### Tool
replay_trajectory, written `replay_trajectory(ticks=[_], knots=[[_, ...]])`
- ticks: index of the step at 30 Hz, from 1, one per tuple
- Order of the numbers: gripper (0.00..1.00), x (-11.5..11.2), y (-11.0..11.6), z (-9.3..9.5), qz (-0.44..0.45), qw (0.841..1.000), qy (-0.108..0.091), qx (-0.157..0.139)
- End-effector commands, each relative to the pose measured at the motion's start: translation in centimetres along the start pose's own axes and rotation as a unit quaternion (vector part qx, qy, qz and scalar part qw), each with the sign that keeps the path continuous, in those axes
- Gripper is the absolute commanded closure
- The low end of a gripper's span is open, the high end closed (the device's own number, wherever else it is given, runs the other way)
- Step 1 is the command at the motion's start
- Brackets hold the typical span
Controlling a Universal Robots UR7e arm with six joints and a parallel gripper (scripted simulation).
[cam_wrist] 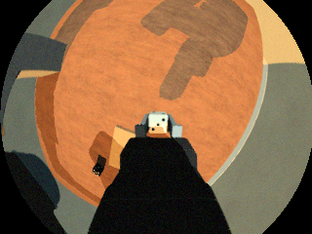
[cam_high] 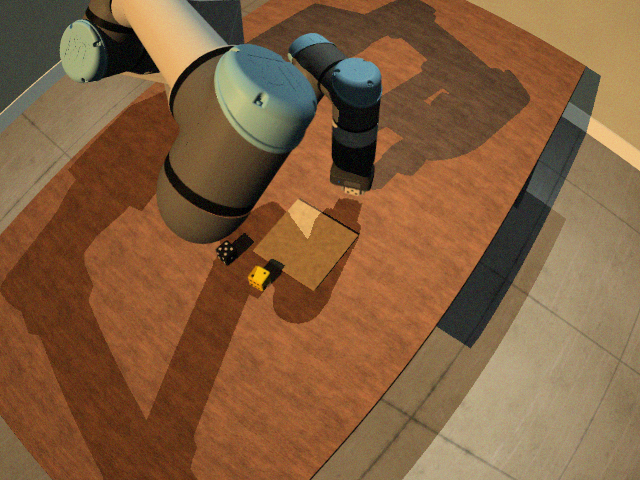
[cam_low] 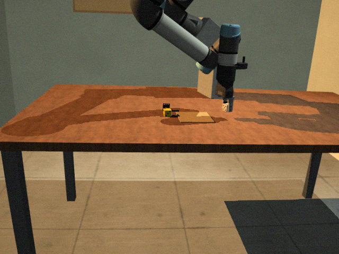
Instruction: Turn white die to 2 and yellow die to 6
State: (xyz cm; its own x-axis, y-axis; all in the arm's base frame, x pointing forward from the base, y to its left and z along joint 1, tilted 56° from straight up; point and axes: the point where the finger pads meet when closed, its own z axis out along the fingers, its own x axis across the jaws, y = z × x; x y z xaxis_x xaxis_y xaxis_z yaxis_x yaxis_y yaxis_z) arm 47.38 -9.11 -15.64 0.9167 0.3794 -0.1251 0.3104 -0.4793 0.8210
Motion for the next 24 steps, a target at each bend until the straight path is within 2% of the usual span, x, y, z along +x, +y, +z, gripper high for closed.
replay_trajectory(ticks=[1,2,6,10,24], knots=[[0.43,0.0,0.0,-2.7,0.000,1.000,0.001,-0.001],[0.43,0.0,0.0,-2.7,0.000,1.000,0.001,-0.001],[0.43,0.0,0.0,-4.9,0.000,1.000,0.001,-0.001],[0.43,0.0,0.0,-6.2,0.000,1.000,0.001,-0.001],[0.43,0.0,0.0,-6.5,0.000,1.000,0.001,-0.001]])
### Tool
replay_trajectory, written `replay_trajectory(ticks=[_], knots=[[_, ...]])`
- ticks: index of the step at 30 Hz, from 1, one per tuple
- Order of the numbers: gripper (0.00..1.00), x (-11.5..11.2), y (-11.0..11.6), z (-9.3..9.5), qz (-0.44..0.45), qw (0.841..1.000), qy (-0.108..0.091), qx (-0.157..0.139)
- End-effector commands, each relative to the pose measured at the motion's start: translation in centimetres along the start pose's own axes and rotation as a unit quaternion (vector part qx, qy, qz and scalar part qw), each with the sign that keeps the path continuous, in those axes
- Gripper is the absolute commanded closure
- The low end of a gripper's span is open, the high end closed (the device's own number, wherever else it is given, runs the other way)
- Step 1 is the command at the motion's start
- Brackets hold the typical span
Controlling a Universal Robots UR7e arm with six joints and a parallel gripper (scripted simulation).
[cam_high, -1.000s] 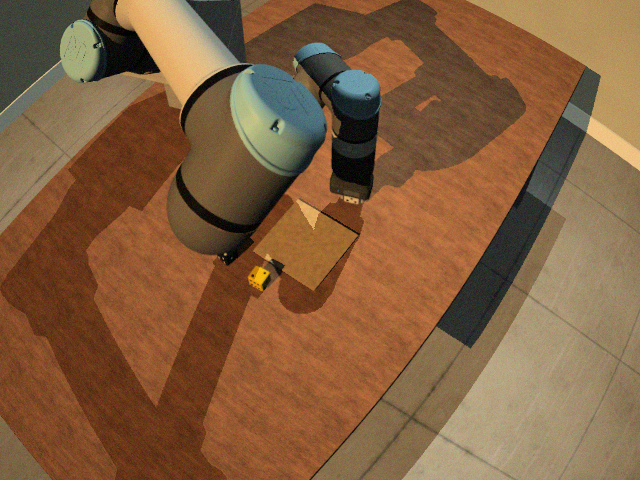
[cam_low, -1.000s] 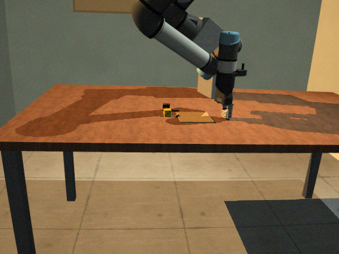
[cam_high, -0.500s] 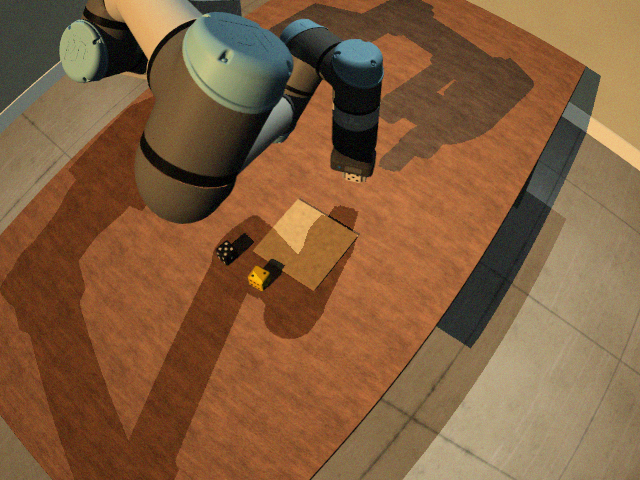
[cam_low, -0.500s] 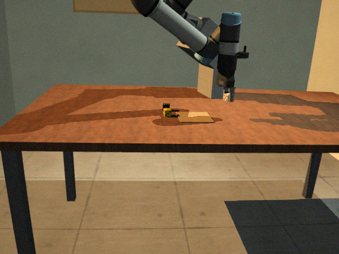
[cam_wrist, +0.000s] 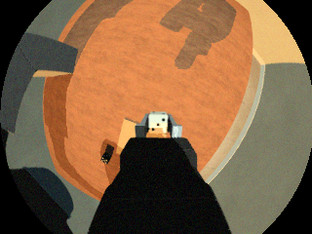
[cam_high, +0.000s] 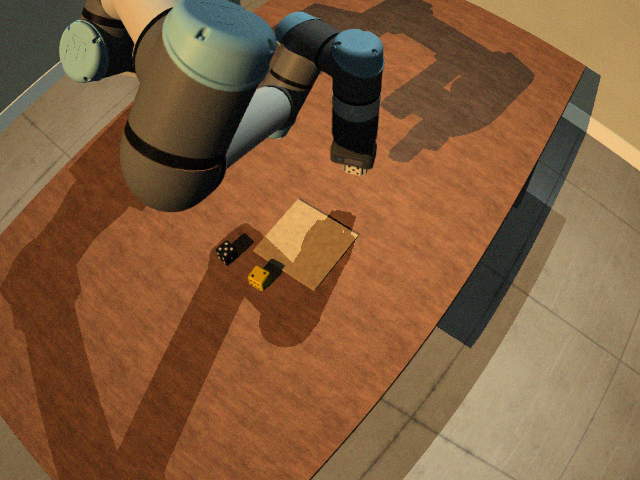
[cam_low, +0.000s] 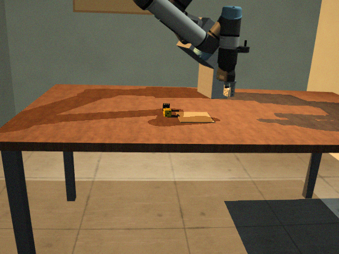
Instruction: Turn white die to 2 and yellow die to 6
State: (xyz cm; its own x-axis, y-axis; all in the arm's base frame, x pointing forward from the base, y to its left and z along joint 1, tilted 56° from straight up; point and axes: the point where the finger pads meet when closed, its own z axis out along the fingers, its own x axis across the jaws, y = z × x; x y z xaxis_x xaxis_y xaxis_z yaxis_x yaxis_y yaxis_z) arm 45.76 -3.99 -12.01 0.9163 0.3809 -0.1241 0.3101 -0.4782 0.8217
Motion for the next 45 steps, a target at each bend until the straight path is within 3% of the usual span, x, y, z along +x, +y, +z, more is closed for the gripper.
replay_trajectory(ticks=[1,12,24,36,45], knots=[[0.43,0.0,0.0,0.0,0.001,1.000,0.000,0.000],[0.43,0.3,-0.5,0.6,0.123,0.992,0.000,0.000],[0.43,0.6,-1.0,1.5,0.302,0.953,0.001,0.000],[0.43,0.6,-1.0,1.5,0.312,0.950,0.002,0.006],[0.43,0.5,-1.0,1.6,0.312,0.948,0.017,0.053]])
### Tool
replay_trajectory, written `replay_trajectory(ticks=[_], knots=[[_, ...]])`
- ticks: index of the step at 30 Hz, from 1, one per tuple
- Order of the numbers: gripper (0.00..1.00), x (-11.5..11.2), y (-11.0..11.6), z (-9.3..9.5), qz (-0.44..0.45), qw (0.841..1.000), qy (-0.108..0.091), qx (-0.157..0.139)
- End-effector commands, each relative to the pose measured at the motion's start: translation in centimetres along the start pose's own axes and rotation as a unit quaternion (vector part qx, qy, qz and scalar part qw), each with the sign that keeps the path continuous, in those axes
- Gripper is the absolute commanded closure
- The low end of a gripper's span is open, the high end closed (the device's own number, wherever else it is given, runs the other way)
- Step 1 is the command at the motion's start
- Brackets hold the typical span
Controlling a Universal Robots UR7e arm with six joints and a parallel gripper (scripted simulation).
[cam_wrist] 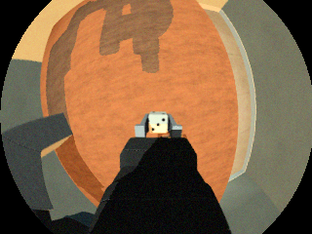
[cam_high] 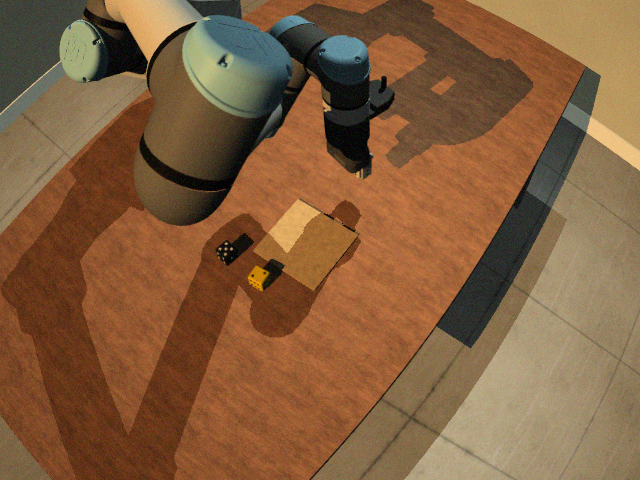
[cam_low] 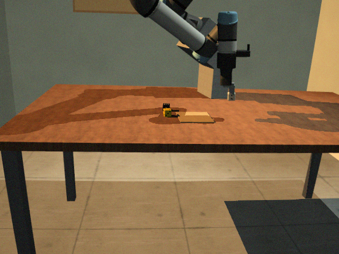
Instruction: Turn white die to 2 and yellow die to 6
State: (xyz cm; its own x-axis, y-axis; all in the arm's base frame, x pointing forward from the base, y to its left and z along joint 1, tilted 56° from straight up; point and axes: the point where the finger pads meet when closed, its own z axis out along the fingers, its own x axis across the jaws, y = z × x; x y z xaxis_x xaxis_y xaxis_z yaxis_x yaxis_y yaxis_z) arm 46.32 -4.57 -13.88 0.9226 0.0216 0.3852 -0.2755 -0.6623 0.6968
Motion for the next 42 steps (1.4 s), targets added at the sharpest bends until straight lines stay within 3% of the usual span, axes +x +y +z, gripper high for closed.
replay_trajectory(ticks=[1,9,16,18,30,33,42], knots=[[0.43,0.05,0.03,-0.07,0.001,1.000,0.001,0.022],[0.43,0.04,0.04,-0.01,0.002,0.992,0.002,0.125],[0.43,0.06,0.10,-0.05,0.005,0.972,0.005,0.235],[0.43,0.06,0.10,-0.05,0.005,0.972,0.005,0.235],[0.43,-0.01,0.10,0.04,0.007,0.911,0.006,0.412],[0.43,-0.02,0.10,0.05,0.007,0.897,0.006,0.443],[0.43,0.00,0.15,0.04,0.009,0.877,0.008,0.481]])
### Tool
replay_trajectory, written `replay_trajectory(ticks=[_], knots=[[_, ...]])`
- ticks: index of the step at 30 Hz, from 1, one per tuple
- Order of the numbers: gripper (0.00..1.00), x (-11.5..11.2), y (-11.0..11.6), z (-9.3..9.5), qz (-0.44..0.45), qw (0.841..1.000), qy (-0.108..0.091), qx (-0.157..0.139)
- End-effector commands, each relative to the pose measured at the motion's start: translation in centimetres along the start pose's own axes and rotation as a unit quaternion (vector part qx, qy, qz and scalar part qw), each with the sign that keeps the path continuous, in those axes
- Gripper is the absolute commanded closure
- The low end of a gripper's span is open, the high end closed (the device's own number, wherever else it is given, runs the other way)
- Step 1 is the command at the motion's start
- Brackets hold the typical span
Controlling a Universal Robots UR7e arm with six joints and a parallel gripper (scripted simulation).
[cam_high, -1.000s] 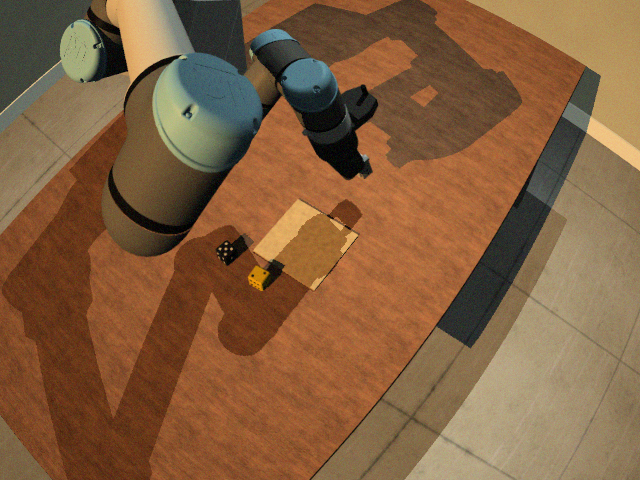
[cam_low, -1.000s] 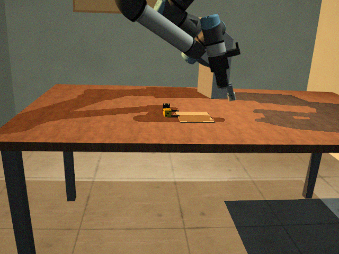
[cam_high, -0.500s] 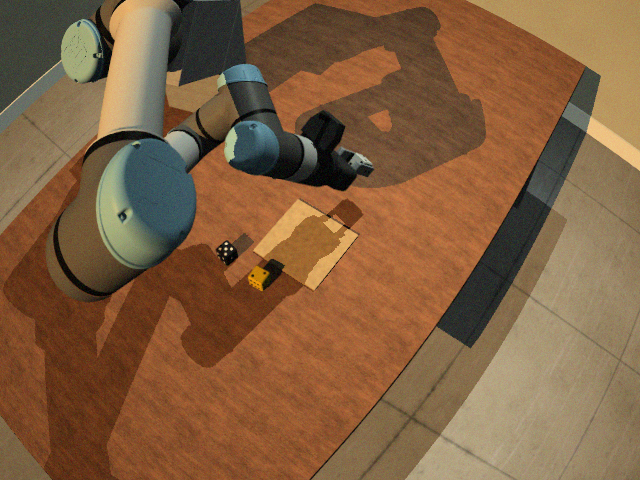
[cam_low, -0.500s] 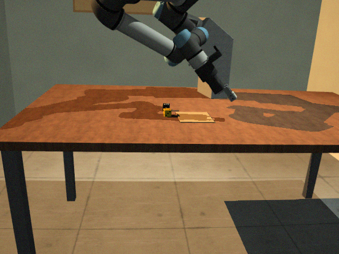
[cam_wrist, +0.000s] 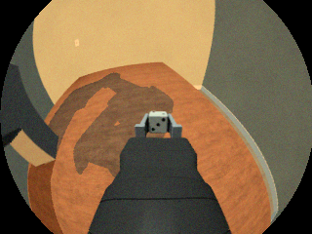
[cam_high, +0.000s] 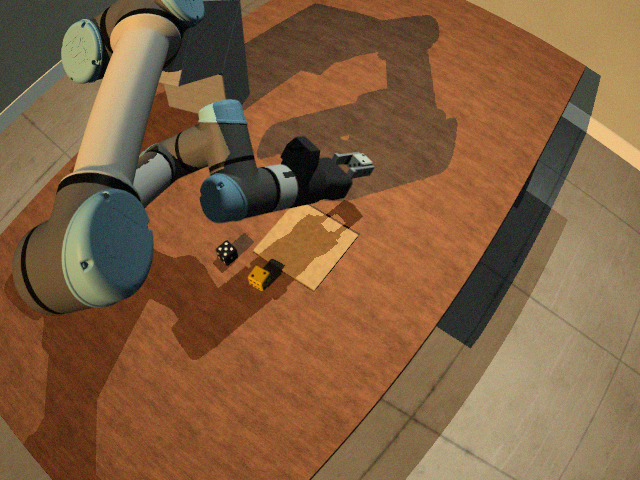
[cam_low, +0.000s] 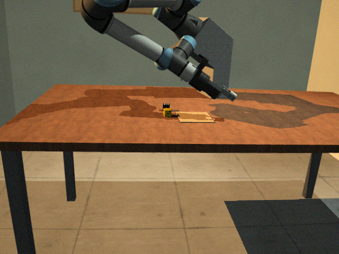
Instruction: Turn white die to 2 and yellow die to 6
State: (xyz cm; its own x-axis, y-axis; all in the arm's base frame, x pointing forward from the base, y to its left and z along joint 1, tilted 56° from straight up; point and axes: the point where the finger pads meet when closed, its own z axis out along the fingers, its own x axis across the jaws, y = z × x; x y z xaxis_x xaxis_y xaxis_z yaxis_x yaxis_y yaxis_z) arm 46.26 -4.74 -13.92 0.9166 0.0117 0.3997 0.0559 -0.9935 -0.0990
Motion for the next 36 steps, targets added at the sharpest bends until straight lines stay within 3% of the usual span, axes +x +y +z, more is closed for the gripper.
replay_trajectory(ticks=[1,16,36], knots=[[0.43,0.1,-0.1,-0.1,0.001,1.000,0.003,0.024],[0.43,0.1,0.4,0.2,0.001,1.000,0.003,0.028],[0.43,0.1,5.0,2.9,0.001,1.000,0.003,0.028]])
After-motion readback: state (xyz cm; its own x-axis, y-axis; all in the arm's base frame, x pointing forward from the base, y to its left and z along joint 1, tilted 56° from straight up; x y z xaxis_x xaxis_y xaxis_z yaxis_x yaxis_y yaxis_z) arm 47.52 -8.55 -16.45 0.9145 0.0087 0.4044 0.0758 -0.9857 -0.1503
